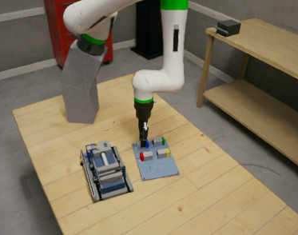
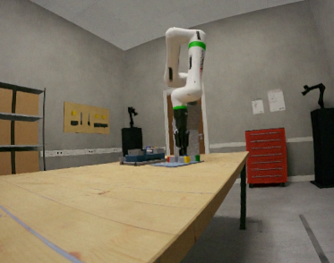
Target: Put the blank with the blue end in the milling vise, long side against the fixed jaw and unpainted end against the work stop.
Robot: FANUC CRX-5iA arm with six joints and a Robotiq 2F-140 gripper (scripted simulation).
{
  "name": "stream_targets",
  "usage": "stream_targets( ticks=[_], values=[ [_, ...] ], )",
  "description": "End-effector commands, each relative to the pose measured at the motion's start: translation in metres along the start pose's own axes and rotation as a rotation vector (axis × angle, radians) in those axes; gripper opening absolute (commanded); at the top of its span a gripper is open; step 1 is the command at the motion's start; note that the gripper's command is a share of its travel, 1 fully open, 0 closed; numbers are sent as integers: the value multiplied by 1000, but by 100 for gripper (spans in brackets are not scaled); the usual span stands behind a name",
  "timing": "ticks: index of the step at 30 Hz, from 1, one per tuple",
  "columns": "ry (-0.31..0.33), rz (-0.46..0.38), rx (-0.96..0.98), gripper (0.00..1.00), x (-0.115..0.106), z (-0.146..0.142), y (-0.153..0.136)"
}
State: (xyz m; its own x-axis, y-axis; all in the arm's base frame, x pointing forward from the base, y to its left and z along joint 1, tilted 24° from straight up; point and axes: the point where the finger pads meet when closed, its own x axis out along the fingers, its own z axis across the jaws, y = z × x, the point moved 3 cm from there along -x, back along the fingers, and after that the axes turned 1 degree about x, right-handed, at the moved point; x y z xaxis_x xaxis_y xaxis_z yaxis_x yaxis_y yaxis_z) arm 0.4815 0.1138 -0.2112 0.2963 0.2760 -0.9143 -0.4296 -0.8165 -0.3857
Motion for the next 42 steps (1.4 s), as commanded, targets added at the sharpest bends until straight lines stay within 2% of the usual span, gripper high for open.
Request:
stream_targets(
  ticks=[1, 5, 20, 23, 37, 42],
  values=[
    [1, 0, 0, 10, 0, 0, 0],
    [1, 0, 0, 10, 0, 0, 0],
    [0, 0, 0, 10, -30, 0, 0],
    [1, -1, 0, 10, -29, 0, 0],
    [1, 0, 0, 10, -57, 0, 0],
    [1, -2, 0, 10, -59, 0, 0]
  ],
)
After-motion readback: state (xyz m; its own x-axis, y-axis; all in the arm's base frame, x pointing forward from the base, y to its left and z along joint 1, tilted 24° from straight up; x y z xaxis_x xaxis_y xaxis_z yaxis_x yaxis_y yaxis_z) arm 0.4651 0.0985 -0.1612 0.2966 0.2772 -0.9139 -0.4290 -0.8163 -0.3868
